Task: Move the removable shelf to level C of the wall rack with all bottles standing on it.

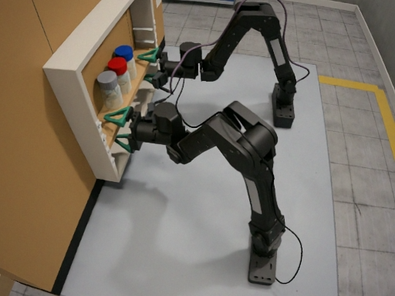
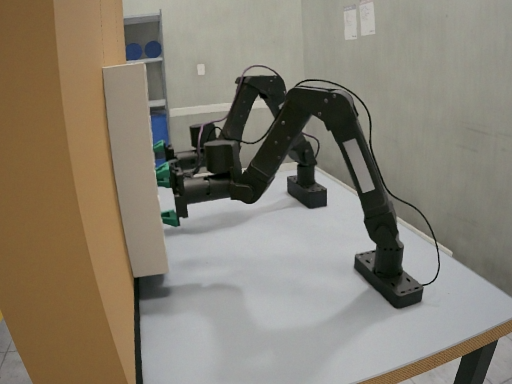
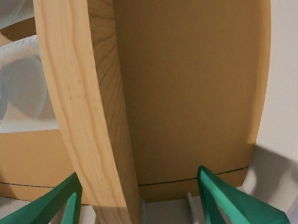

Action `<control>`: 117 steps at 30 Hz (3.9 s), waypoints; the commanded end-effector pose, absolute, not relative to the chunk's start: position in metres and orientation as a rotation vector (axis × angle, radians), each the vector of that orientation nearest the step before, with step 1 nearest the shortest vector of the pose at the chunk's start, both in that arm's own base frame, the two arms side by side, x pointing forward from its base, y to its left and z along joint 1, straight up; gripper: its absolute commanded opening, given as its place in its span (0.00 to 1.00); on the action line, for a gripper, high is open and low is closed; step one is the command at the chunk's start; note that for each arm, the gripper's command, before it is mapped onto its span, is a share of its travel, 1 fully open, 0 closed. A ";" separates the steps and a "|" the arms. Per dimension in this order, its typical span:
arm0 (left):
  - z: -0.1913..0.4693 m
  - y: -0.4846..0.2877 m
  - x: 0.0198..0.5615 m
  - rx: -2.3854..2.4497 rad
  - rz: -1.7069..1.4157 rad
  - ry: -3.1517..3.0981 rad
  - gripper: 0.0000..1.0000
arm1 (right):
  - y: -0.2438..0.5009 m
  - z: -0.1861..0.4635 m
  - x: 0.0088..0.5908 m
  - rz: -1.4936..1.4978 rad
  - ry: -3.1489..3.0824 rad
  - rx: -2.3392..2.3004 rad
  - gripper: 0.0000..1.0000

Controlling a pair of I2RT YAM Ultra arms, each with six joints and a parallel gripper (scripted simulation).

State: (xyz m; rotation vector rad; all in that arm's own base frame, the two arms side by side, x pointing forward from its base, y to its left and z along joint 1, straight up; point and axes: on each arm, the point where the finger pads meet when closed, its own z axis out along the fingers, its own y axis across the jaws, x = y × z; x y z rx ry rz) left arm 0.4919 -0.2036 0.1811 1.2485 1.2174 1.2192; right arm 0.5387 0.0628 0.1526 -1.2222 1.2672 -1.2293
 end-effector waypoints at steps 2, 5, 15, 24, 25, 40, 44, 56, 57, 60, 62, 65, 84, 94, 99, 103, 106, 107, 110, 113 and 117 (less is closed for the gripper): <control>0.195 -0.203 0.499 1.207 1.213 1.213 0.87 | 0.060 0.169 0.546 -1.243 1.243 -1.187 0.87; 0.195 -0.203 0.499 1.207 1.213 1.213 0.80 | 0.060 0.169 0.546 -1.243 1.243 -1.187 0.80; 0.195 -0.203 0.499 1.207 1.213 1.213 0.62 | 0.060 0.169 0.546 -1.243 1.243 -1.187 0.62; 0.195 -0.203 0.499 1.207 1.213 1.213 0.42 | 0.060 0.169 0.546 -1.243 1.243 -1.187 0.42; 0.195 -0.203 0.499 1.207 1.213 1.213 0.40 | 0.060 0.169 0.546 -1.243 1.243 -1.187 0.40; 0.195 -0.203 0.499 1.207 1.213 1.213 0.11 | 0.060 0.169 0.546 -1.243 1.243 -1.187 0.11; 0.195 -0.203 0.499 1.207 1.213 1.213 0.02 | 0.060 0.169 0.546 -1.243 1.243 -1.187 0.02; 0.197 -0.203 0.499 1.207 1.213 1.213 0.00 | 0.060 0.172 0.546 -1.243 1.243 -1.187 0.00; 0.197 -0.203 0.499 1.207 1.213 1.213 0.00 | 0.060 0.172 0.546 -1.243 1.243 -1.187 0.00; 0.198 -0.203 0.499 1.207 1.213 1.213 0.00 | 0.060 0.173 0.546 -1.243 1.243 -1.187 0.00; 0.199 -0.203 0.499 1.207 1.213 1.213 0.00 | 0.060 0.173 0.546 -1.243 1.243 -1.187 0.00; 0.199 -0.203 0.499 1.207 1.213 1.213 0.00 | 0.060 0.174 0.546 -1.243 1.243 -1.187 0.00; 0.209 -0.203 0.499 1.207 1.213 1.213 0.00 | 0.060 0.184 0.546 -1.243 1.243 -1.187 0.00; 0.217 -0.203 0.499 1.207 1.213 1.213 0.00 | 0.060 0.192 0.546 -1.243 1.243 -1.187 0.00; 0.219 -0.203 0.499 1.207 1.213 1.213 0.00 | 0.060 0.194 0.546 -1.243 1.243 -1.187 0.00; 0.222 -0.203 0.499 1.207 1.213 1.213 0.00 | 0.060 0.197 0.546 -1.243 1.243 -1.187 0.00; 0.224 -0.203 0.499 1.207 1.213 1.213 0.00 | 0.060 0.199 0.546 -1.243 1.243 -1.187 0.00; 0.225 -0.203 0.499 1.207 1.213 1.213 0.00 | 0.060 0.199 0.546 -1.243 1.243 -1.187 0.00; 0.227 -0.203 0.499 1.207 1.213 1.213 0.00 | 0.060 0.201 0.546 -1.243 1.243 -1.187 0.00; 0.229 -0.203 0.499 1.207 1.213 1.213 0.00 | 0.060 0.203 0.546 -1.243 1.243 -1.187 0.00; 0.230 -0.203 0.499 1.207 1.213 1.213 0.00 | 0.060 0.205 0.546 -1.243 1.243 -1.187 0.00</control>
